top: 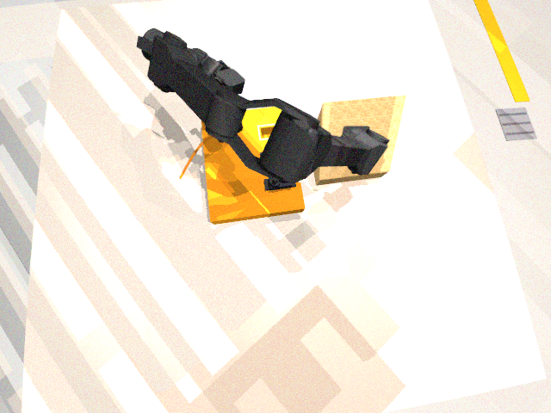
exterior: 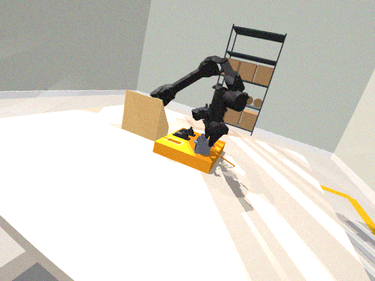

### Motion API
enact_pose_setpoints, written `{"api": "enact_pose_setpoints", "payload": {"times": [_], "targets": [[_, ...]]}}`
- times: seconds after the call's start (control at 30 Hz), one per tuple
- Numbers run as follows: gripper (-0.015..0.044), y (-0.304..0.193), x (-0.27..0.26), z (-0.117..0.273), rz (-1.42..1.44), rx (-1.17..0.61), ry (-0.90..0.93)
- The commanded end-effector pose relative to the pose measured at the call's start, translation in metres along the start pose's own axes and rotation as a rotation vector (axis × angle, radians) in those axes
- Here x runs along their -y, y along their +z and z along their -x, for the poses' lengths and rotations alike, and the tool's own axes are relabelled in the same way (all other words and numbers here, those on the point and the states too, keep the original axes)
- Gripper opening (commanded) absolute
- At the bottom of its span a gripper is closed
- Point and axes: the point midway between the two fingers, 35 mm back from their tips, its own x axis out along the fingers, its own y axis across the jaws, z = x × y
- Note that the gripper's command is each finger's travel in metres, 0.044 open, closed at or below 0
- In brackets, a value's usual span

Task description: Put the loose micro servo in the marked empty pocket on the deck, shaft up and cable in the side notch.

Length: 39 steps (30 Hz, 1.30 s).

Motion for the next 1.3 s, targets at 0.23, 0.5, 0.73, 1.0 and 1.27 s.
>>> {"api": "enact_pose_setpoints", "payload": {"times": [0.23, 0.5, 0.73, 1.0, 1.27], "targets": [[0.0118, 0.0, -0.001, 0.0, -0.003, -0.007, 0.001], [0.0, 0.0, -0.001, 0.009, -0.003, -0.006, 0.002], [0.0, 0.002, 0.006, 0.03, -0.003, -0.006, 0.002], [0.0, 0.002, 0.008, 0.03, -0.003, -0.006, 0.001], [0.0, 0.028, 0.016, 0.03, -0.005, -0.004, 0.002]]}}
